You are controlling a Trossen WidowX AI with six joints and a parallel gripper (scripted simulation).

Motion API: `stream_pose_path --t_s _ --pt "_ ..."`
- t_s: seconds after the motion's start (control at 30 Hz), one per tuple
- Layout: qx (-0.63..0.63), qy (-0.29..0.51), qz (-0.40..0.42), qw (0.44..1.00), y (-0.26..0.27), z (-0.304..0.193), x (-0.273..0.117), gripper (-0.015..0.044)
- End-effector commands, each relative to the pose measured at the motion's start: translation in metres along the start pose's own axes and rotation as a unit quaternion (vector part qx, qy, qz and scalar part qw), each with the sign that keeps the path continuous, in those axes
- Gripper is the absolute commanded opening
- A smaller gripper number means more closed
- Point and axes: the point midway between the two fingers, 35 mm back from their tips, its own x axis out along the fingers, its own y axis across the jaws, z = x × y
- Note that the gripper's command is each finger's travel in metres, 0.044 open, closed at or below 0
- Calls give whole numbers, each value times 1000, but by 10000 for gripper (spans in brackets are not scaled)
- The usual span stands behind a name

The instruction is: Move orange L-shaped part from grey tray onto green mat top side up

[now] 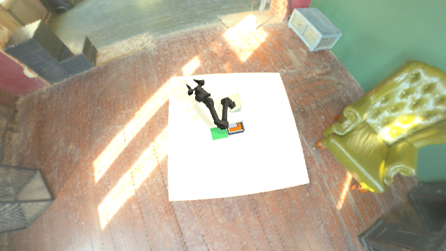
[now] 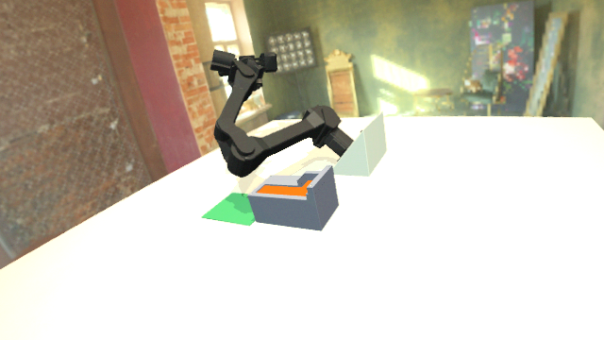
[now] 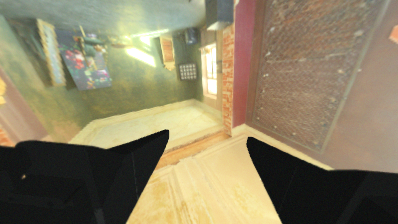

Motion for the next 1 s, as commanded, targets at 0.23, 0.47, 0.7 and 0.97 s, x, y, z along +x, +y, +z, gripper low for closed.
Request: stream_pose_path --t_s 0.23,0.47,0.7,0.97 --pt "143 109 171 969 83 -41 15 190" --pt "333 365 336 802 195 -115 -34 180" --pt "428 640 355 530 261 -171 -156 180" --pt "433 845 225 220 266 -183 -298 180"
